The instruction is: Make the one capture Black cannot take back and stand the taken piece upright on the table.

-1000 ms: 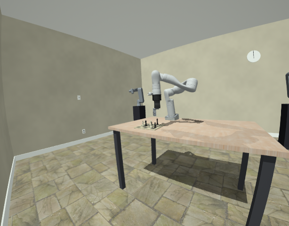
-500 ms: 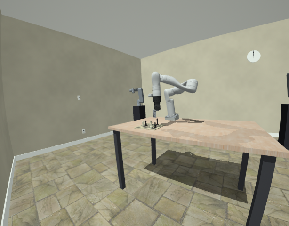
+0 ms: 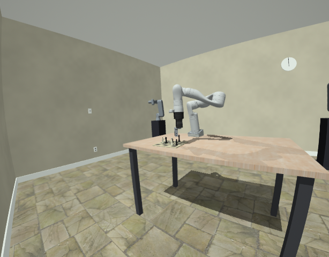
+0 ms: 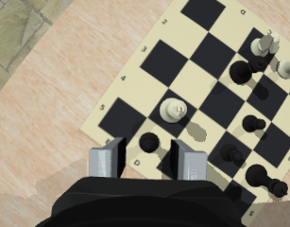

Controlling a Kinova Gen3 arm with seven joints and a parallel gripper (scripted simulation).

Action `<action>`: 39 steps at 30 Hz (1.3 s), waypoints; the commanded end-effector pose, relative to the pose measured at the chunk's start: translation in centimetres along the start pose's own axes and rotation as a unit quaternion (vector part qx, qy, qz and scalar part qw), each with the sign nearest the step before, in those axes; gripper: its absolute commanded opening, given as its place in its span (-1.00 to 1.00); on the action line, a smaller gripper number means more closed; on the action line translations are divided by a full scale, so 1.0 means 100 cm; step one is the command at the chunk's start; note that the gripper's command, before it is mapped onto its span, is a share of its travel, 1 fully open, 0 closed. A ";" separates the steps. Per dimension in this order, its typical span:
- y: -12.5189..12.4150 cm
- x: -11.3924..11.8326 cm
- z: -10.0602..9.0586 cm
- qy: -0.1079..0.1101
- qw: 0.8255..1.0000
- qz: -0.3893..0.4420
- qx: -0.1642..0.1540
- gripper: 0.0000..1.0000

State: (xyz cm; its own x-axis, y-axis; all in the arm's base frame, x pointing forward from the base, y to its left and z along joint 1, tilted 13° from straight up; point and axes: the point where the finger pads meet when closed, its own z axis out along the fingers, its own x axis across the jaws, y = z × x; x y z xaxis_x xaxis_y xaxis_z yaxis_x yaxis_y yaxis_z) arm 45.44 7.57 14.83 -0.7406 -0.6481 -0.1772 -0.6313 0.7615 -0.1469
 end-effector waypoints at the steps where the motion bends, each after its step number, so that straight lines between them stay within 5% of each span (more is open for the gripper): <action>1: 0.000 0.001 0.003 0.002 1.000 0.000 0.000 0.45; 39: 0.000 0.000 0.018 0.002 1.000 0.000 0.000 0.45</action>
State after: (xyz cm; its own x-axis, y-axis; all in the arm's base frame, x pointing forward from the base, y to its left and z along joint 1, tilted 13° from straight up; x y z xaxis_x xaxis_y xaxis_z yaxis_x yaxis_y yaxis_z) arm 45.79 7.56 12.99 -0.7418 -0.6482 -0.1717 -0.6312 0.7615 -0.1474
